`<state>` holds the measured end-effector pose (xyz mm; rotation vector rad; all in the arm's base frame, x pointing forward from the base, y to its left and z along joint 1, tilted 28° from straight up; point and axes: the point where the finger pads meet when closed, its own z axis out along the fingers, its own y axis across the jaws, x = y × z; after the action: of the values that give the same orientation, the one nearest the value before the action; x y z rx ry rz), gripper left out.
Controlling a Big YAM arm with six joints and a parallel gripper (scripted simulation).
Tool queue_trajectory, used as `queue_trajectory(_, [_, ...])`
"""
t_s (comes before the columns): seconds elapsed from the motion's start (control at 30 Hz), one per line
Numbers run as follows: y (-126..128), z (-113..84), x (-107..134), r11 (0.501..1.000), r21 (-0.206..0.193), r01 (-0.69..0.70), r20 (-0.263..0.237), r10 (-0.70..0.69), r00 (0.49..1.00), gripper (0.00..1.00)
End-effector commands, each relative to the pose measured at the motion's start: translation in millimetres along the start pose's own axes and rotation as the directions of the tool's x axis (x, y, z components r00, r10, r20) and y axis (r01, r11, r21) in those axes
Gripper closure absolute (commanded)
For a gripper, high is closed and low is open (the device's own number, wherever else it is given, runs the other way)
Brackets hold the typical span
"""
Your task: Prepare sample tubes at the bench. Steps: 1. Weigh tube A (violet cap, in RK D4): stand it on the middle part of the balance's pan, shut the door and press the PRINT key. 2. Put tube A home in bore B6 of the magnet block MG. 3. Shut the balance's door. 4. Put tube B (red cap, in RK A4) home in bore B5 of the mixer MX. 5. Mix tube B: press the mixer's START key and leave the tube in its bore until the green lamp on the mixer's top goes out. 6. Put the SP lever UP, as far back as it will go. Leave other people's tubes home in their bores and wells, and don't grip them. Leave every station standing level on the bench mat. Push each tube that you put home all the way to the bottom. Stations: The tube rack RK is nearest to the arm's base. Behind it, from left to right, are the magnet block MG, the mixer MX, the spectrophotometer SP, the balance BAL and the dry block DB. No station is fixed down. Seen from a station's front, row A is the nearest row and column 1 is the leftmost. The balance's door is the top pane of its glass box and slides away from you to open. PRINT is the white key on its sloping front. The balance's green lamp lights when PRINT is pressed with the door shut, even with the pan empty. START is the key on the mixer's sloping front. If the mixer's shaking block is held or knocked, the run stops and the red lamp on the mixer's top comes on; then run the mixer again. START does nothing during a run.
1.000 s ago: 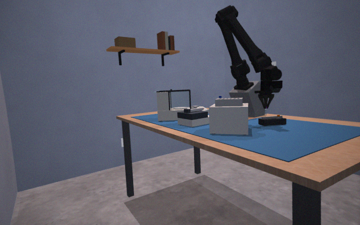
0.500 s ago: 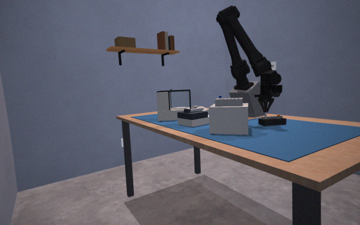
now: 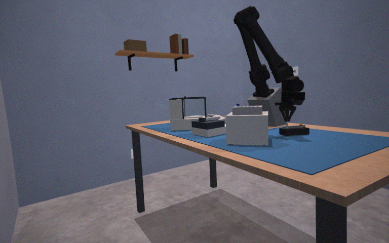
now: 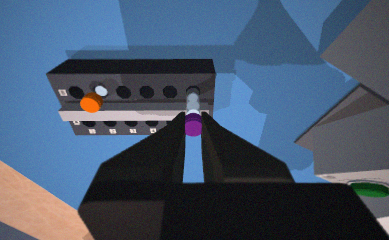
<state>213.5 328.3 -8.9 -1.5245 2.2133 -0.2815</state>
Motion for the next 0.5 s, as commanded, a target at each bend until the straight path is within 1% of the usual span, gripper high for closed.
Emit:
queue_trajectory(0.0, [-2.1,-3.1,-9.7,1.000,0.001,0.000,0.023,0.000,1.000,0.91])
queue_trajectory(0.43, [-2.2,-3.1,-9.9,1.000,0.001,0.000,0.023,0.000,1.000,0.91])
queue_trajectory(0.47, [-7.4,-3.2,-12.8,1.000,0.003,-0.007,0.035,0.006,0.999,0.91])
